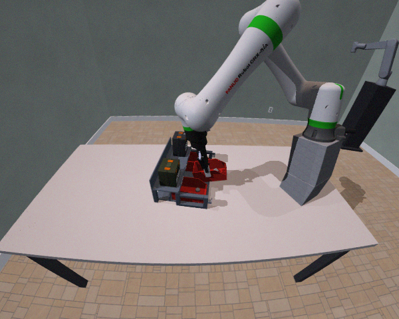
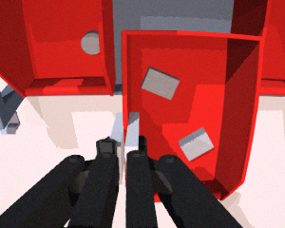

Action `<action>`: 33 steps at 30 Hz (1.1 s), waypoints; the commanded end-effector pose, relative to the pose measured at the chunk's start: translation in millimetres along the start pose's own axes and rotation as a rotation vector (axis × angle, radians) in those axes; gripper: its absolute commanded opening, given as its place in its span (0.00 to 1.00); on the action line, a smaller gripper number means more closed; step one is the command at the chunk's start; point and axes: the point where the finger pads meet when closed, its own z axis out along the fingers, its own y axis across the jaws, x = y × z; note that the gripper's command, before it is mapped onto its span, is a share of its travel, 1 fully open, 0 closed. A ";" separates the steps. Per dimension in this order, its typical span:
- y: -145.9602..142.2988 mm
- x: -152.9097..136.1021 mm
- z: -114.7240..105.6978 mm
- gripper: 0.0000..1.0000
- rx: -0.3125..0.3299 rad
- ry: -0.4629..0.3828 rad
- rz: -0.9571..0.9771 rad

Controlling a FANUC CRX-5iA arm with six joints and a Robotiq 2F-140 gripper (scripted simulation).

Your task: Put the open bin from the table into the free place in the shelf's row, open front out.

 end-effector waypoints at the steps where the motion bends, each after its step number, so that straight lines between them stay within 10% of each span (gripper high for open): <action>1: 0.0 0.2 -0.1 0.00 0.000 0.000 0.000; 33: 0.0 1.9 5.7 0.00 0.000 0.000 0.000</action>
